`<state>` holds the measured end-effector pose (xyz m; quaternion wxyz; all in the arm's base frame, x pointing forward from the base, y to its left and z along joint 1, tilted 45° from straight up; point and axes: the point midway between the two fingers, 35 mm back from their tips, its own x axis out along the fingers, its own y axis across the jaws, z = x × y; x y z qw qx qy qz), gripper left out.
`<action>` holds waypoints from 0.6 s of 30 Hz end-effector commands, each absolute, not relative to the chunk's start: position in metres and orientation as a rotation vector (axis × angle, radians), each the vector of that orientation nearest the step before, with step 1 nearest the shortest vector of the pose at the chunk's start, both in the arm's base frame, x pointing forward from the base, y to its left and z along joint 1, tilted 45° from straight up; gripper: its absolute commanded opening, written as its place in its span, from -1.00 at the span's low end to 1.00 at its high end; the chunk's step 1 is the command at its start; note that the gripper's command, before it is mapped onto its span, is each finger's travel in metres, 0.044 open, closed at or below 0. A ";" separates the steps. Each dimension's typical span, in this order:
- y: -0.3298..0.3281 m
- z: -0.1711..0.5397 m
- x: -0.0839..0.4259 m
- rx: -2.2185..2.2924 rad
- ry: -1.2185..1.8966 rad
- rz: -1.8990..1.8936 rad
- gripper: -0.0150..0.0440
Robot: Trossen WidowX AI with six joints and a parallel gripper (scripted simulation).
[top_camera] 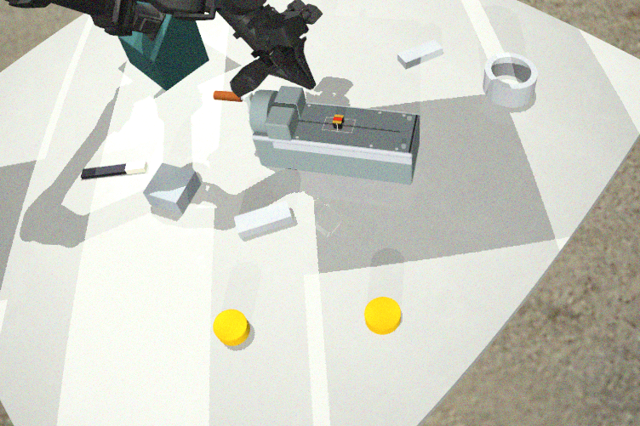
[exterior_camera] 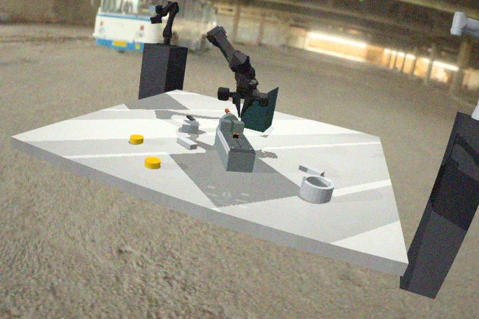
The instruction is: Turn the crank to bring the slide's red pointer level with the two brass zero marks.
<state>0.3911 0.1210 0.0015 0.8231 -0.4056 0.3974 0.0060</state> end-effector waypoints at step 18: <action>0.121 0.002 0.391 -0.863 0.845 0.013 0.04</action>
